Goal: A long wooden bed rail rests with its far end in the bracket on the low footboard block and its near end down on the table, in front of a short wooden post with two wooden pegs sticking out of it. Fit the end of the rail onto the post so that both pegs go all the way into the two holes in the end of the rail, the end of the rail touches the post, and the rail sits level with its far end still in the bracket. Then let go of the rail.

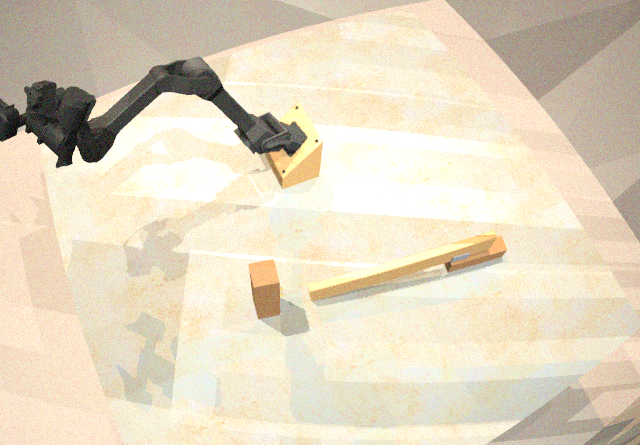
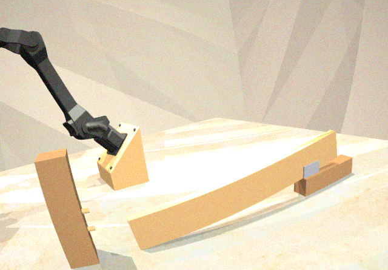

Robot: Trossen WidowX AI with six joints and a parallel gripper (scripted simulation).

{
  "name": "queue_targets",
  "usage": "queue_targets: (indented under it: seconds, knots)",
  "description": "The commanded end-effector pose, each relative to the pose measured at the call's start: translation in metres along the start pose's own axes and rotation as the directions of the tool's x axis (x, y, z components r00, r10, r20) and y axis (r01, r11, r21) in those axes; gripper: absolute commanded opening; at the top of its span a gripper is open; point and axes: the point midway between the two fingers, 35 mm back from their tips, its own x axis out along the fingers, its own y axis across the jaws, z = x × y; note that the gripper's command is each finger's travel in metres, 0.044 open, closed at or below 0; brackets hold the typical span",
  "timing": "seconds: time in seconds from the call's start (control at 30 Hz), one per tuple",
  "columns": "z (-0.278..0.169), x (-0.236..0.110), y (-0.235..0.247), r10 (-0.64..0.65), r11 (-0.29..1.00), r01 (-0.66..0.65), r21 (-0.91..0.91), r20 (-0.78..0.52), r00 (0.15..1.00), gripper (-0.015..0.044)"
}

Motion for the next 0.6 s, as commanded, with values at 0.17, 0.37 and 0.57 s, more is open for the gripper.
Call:
queue_targets:
  seconds: [0.17, 0.37, 0.57]
  knots:
    - [-0.061, -0.025, 0.013, 0.062, 0.991, -0.083, -0.106, -0.183, 0.981, 0.0440]
    - [-0.133, -0.072, 0.031, 0.131, 0.932, -0.251, -0.261, -0.405, 0.905, 0.0440]
    - [-0.193, -0.142, 0.048, 0.201, 0.793, -0.498, -0.351, -0.621, 0.758, 0.0440]
